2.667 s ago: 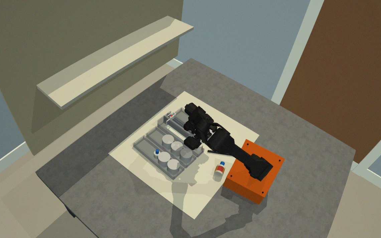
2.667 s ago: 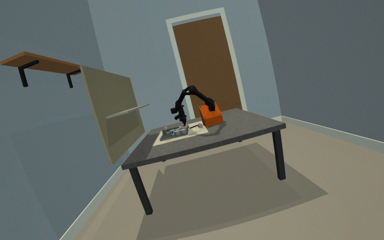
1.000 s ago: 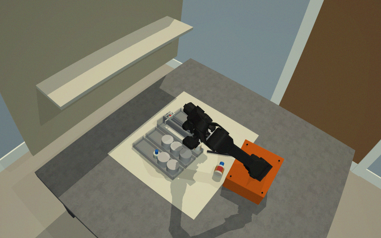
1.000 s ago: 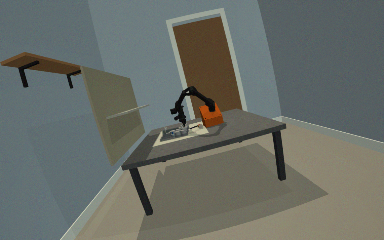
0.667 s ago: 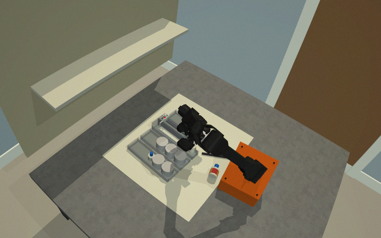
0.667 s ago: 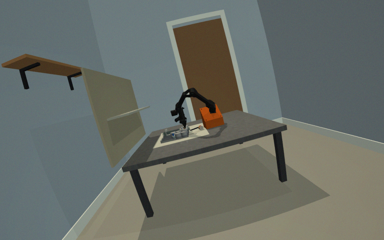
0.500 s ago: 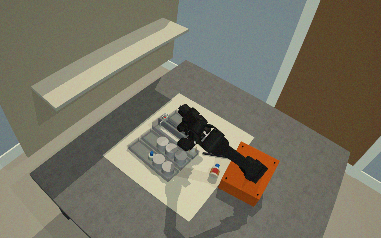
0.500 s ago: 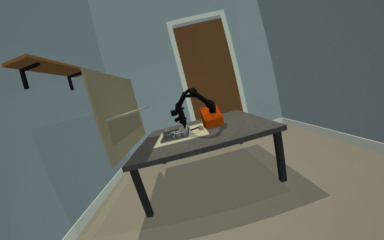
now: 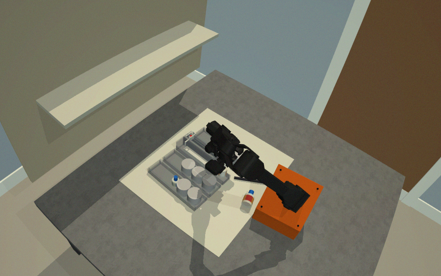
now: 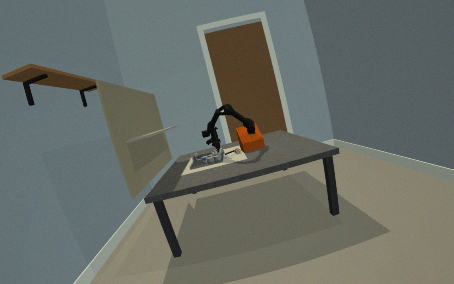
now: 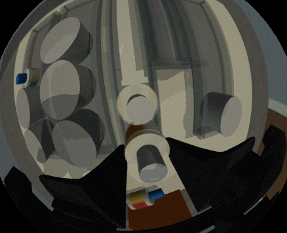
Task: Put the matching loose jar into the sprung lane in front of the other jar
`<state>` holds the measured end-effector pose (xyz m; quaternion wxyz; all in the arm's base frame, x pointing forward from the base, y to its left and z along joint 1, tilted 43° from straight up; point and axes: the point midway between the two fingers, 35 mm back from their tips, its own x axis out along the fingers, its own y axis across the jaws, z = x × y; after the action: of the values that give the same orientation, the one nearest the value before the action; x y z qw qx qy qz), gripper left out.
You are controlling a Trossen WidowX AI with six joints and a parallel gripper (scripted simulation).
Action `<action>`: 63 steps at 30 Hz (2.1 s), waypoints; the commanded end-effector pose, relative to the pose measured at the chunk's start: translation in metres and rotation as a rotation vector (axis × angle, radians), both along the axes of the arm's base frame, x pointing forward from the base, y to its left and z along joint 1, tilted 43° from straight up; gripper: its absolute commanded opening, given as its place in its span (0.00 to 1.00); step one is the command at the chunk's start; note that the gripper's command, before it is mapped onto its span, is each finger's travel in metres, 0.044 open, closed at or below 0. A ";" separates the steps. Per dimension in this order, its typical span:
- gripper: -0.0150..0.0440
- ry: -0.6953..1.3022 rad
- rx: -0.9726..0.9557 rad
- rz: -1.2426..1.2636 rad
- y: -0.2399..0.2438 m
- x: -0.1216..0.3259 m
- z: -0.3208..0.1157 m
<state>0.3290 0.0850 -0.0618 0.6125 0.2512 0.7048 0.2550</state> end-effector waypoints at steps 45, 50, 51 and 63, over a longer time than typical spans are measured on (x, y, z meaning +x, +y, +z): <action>0.25 -0.027 0.001 -0.004 0.010 0.005 -0.010; 0.25 -0.026 0.001 -0.004 0.012 0.004 -0.011; 0.25 -0.026 0.001 -0.004 0.012 0.004 -0.011; 0.25 -0.026 0.001 -0.004 0.014 0.003 -0.014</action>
<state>0.3266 0.0983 -0.0764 0.6143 0.2496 0.7040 0.2543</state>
